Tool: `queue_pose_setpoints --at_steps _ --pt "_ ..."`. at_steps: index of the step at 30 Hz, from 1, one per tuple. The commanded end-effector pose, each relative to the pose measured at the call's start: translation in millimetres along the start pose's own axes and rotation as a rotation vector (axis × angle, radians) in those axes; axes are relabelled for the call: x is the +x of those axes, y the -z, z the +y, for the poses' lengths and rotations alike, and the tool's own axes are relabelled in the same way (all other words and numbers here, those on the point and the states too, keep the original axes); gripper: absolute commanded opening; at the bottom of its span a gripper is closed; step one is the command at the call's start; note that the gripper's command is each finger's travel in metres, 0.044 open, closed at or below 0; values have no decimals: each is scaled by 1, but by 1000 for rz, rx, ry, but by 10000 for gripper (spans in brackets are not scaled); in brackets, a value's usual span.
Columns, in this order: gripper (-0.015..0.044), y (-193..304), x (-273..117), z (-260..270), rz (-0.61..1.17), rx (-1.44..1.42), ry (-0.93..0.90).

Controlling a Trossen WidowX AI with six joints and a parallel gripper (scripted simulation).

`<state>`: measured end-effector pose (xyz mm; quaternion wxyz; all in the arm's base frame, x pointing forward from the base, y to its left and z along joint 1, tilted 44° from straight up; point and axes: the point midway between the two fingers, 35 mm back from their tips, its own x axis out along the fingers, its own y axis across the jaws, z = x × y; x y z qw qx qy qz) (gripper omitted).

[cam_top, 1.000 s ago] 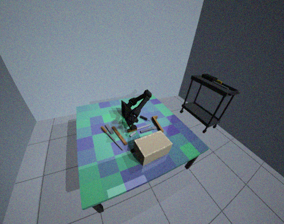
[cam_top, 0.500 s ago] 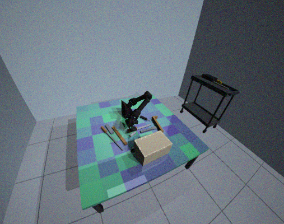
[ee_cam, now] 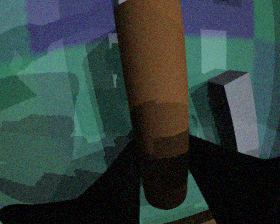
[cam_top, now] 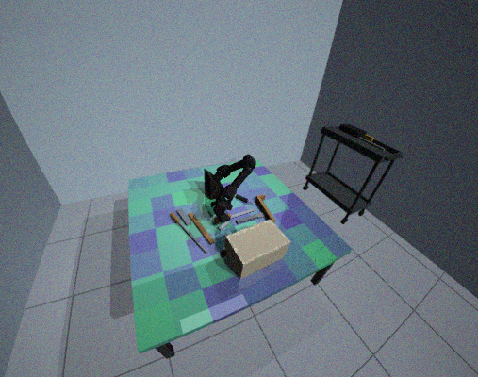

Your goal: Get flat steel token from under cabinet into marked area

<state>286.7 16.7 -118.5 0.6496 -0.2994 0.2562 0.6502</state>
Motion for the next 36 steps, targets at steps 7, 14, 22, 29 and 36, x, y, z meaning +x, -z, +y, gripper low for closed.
queue_pose_setpoints --at_steps 7,14,22,29,36 --pt "33 0 0 -1 0 -3 1" --pt "0 0 -5 0 -5 4 2" --pt "0 1 -21 5 -4 5 2" --pt "0 2 -35 9 -4 5 2" --pt "0 3 -49 13 -3 5 2"
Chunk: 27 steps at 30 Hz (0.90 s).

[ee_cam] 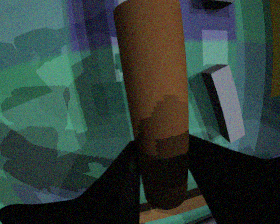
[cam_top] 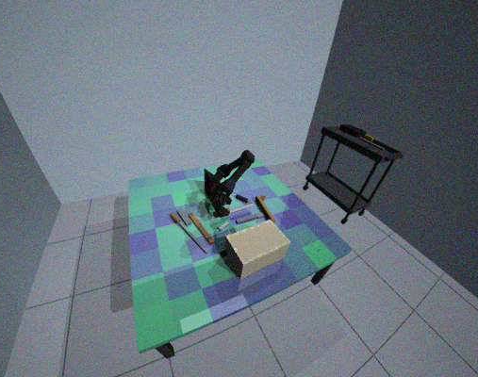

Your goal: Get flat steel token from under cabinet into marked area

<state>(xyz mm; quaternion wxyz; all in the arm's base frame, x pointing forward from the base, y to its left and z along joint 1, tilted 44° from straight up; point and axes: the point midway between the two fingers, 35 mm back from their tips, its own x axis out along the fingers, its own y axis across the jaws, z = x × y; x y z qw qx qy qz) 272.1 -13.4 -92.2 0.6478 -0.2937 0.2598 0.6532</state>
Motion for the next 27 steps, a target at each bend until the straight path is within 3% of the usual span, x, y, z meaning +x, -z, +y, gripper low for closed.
queue_pose_setpoints --at_steps 1,27 --pt "0 0 -11 0 1 -5 13" --pt "0 6 -64 -1 4 -5 13"
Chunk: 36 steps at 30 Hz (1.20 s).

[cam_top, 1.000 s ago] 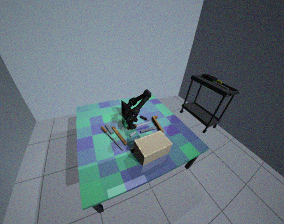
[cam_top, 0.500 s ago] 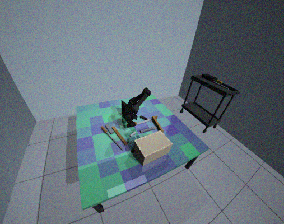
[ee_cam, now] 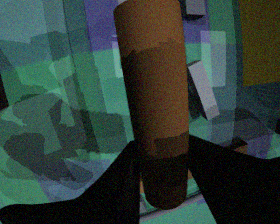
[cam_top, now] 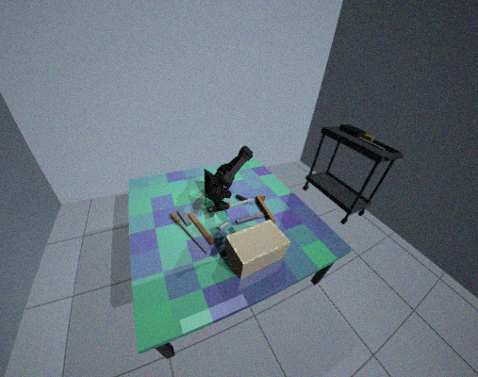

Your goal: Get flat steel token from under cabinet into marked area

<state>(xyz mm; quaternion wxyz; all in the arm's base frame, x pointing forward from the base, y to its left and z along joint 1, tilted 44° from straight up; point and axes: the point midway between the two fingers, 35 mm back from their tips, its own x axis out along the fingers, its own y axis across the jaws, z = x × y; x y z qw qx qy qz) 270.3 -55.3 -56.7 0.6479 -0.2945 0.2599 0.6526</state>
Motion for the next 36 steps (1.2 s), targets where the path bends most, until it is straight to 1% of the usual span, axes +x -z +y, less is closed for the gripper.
queue_pose_setpoints --at_steps 1,15,22,36 --pt "0 1 -11 -3 3 -4 11" --pt "0 3 -39 -3 4 -4 11" --pt "0 -4 -44 -13 4 -4 11" --pt "0 -3 -44 -10 3 103 11"
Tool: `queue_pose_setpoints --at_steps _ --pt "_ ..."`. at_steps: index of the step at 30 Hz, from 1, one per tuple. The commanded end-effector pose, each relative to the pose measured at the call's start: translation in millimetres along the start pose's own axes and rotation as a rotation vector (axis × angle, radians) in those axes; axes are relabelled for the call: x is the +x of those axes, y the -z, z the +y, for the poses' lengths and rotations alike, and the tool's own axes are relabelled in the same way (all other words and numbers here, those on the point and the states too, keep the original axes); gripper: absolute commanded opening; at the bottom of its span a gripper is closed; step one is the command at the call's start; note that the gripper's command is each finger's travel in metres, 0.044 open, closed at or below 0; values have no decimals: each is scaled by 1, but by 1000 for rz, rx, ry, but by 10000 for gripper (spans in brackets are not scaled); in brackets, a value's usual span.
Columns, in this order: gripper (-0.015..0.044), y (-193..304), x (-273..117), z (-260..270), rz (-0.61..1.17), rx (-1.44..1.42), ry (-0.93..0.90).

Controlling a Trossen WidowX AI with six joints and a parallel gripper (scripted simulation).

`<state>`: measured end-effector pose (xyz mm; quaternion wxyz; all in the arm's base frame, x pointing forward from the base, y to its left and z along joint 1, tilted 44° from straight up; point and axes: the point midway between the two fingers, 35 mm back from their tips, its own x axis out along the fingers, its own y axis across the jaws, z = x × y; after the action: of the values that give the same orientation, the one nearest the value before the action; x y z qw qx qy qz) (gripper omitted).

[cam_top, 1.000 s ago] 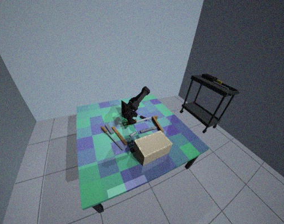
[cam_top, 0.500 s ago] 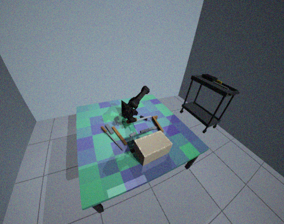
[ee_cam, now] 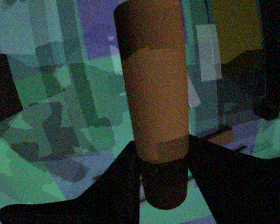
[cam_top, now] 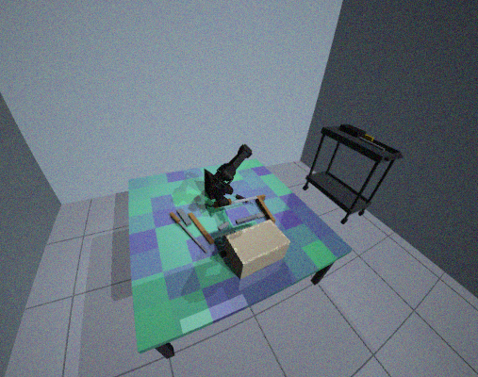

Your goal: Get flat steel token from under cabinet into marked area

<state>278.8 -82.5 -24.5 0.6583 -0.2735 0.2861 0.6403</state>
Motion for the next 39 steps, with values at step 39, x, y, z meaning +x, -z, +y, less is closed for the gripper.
queue_pose_setpoints --at_steps 39 --pt "0 0 -2 0 -7 339 7"
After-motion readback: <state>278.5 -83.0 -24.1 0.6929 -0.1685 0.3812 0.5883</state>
